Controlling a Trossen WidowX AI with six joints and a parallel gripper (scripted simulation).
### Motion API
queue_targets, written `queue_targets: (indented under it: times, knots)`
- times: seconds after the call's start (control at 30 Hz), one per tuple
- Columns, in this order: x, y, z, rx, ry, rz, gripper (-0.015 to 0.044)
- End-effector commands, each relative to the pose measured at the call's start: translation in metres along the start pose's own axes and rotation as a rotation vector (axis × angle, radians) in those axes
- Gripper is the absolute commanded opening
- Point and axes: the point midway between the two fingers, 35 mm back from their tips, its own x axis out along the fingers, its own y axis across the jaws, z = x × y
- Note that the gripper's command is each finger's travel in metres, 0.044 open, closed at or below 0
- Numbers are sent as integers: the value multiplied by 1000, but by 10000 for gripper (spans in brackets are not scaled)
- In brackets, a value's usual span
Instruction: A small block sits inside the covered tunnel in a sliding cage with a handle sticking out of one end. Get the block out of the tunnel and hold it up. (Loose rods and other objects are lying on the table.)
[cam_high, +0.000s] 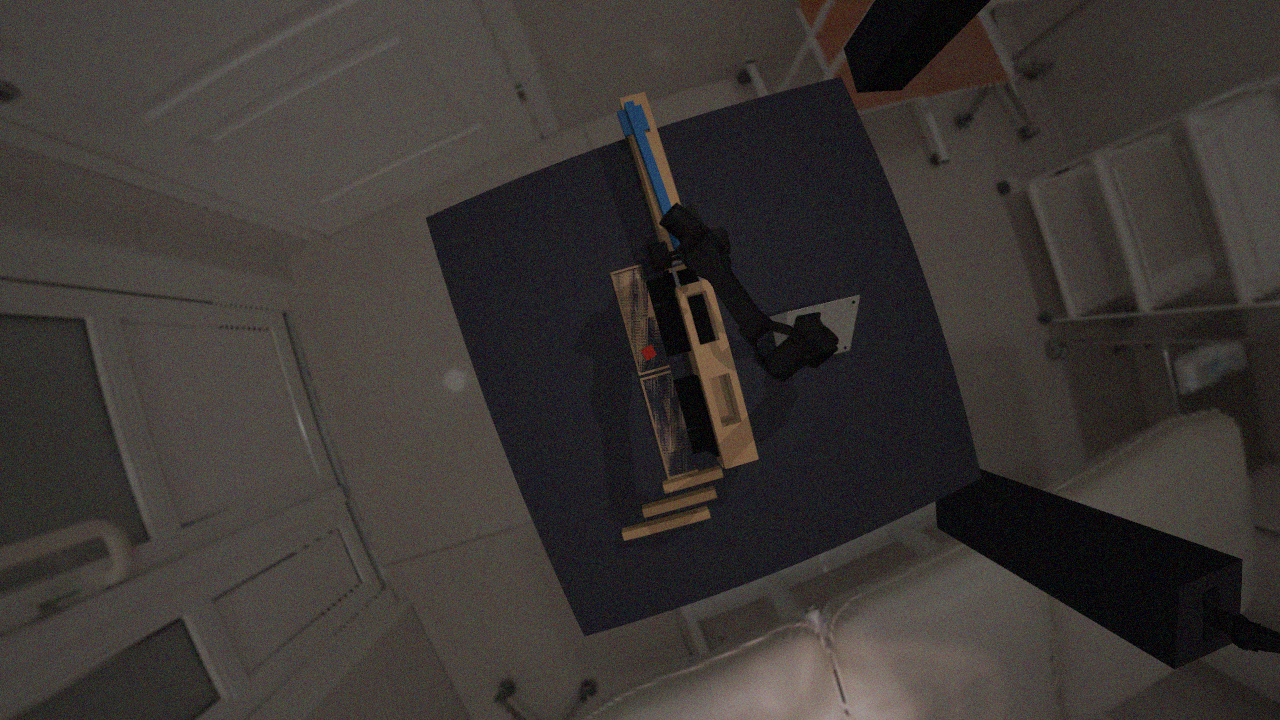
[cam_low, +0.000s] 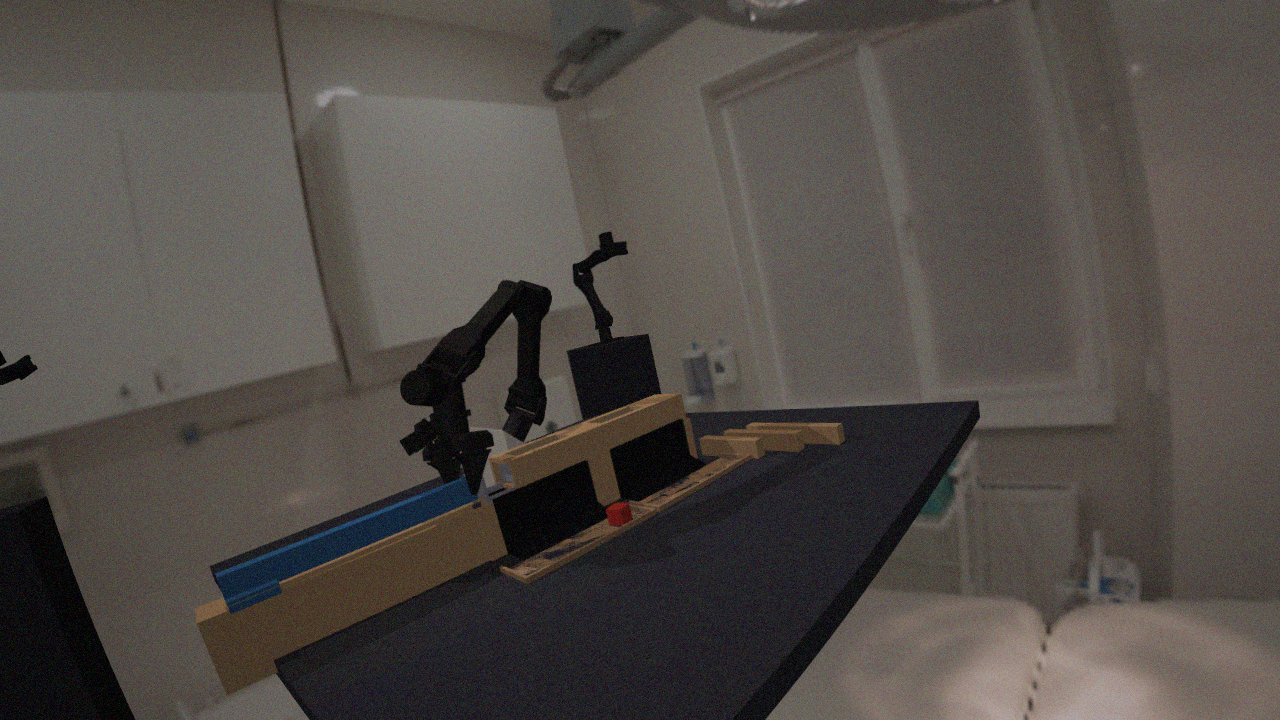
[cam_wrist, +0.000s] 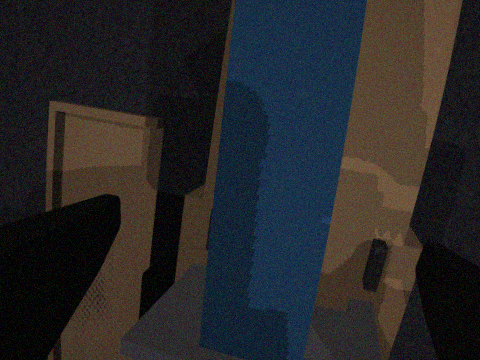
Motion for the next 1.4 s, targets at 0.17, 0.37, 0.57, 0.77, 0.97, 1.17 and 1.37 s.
queue_targets:
  times: [0.17,0.37,0.57,0.77,0.97,1.17,1.37]
  knots:
    - [-1,0,0,0,-1,1,256]
    - [-1,0,0,0,-1,1,177]
    - [-1,0,0,0,-1,1,137]
    - [-1,0,1,0,-1,1,77]
    - [2,1,14,1,-2,2,0]
    - [1,-1,7,0,2,-6,131]
    - [-9,1,10,2,2,-4,289]
